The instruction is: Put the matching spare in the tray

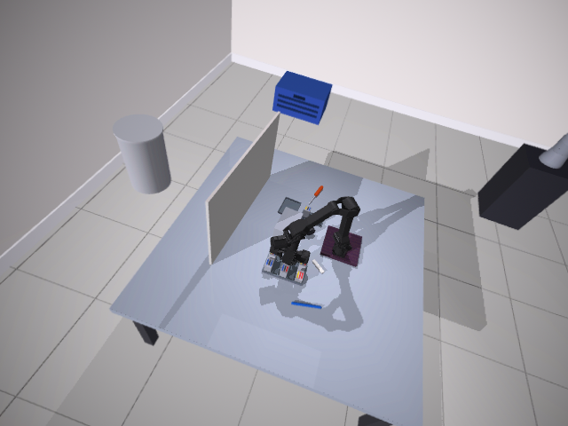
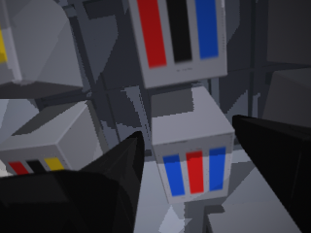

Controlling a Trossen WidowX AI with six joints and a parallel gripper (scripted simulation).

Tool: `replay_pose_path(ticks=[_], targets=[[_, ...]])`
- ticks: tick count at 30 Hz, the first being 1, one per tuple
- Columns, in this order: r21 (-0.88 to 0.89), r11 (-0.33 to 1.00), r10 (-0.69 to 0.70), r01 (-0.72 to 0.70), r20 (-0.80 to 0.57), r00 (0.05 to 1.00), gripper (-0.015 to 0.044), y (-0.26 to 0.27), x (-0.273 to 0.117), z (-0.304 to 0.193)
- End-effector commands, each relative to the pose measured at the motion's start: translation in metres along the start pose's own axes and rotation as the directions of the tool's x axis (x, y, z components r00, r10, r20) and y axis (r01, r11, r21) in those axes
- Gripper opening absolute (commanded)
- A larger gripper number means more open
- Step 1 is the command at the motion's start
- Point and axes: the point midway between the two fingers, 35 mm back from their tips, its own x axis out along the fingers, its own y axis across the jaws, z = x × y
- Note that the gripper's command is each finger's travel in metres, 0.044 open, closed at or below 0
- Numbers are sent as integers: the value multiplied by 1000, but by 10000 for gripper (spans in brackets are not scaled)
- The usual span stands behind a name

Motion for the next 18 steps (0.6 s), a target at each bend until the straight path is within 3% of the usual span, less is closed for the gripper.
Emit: replay_pose_path(ticks=[1, 13, 18], targets=[[-6, 1000, 7, -7, -6, 1000, 300, 2, 3, -1], [-6, 1000, 7, -7, -6, 1000, 300, 2, 3, -1], [0, 1000, 5, -5, -3, 1000, 169, 1, 2, -1]])
